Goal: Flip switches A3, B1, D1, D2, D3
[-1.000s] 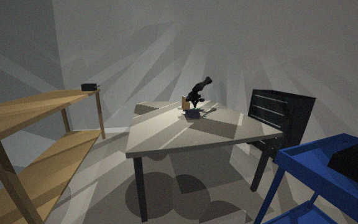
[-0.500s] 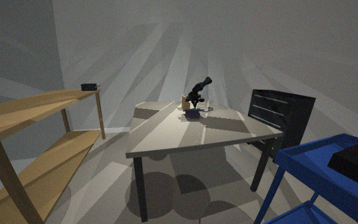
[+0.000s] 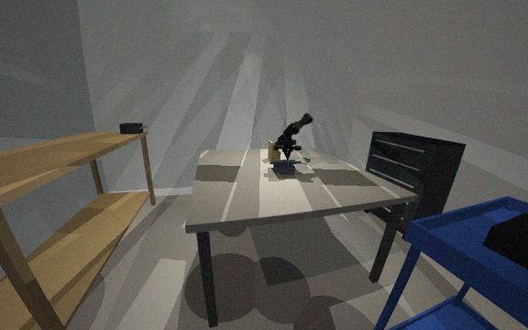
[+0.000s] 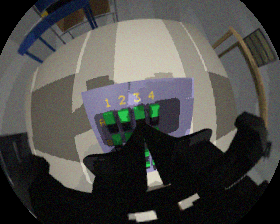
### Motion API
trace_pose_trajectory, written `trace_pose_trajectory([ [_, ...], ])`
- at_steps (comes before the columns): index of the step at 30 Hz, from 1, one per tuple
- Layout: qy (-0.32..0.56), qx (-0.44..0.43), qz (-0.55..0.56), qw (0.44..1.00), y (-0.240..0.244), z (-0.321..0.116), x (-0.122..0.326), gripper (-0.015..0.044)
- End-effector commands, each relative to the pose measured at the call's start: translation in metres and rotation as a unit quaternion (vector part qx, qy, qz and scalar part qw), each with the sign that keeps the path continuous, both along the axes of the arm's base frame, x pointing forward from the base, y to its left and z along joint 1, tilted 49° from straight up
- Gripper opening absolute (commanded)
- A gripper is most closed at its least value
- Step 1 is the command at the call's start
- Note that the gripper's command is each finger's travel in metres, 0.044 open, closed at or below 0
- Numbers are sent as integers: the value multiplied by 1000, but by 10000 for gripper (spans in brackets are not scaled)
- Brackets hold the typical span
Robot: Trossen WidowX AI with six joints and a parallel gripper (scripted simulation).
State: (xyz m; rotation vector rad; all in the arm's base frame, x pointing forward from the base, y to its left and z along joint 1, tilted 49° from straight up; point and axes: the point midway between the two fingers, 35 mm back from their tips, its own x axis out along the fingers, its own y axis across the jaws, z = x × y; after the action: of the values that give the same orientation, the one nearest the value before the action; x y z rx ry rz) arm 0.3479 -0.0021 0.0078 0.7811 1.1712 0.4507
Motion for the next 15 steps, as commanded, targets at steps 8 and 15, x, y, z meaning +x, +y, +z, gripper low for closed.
trace_pose_trajectory([
  [8, 1, 0, -2, 1000, 1, -1, 1, 0],
  [15, 1, 0, -2, 1000, 1, -2, 1, 0],
])
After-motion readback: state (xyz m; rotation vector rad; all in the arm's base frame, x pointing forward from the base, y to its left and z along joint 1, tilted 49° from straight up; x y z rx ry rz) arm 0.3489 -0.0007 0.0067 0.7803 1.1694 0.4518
